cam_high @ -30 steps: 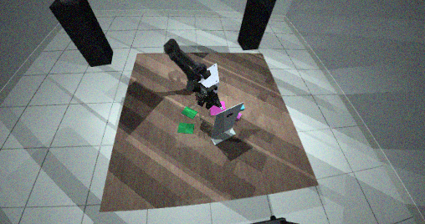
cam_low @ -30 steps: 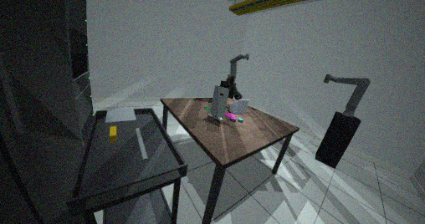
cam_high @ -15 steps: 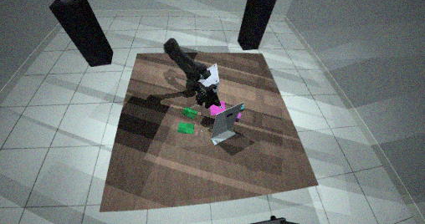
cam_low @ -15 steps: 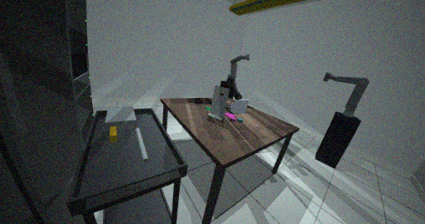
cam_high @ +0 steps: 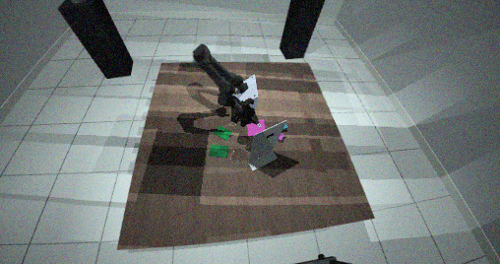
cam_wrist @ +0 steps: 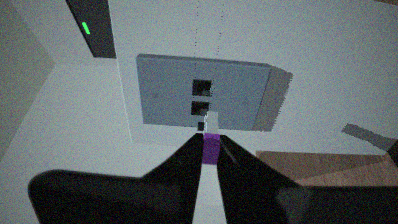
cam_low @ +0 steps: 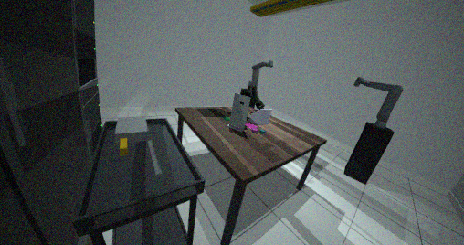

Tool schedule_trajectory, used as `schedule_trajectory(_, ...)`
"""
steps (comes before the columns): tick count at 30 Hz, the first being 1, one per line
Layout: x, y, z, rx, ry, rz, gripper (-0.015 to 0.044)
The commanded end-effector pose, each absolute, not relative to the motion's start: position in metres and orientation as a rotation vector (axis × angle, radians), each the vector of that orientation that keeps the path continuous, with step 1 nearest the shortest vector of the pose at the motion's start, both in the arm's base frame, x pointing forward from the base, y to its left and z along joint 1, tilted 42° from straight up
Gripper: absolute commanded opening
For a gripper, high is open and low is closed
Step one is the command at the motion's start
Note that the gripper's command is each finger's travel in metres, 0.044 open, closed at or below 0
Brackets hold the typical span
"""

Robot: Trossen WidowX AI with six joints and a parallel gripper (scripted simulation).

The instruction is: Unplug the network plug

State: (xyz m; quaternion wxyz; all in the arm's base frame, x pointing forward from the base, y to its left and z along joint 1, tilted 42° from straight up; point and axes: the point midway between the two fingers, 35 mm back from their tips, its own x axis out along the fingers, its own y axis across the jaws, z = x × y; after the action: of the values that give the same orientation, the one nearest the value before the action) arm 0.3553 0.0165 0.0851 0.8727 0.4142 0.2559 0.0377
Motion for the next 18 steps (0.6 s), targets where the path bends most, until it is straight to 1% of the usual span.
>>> schedule_trajectory(1,0.355,0.018,0.086,0.865,0.535,0.079,0.0000)
schedule_trajectory(18,0.345,0.049,0.124,0.865,0.537,0.083,0.0000)
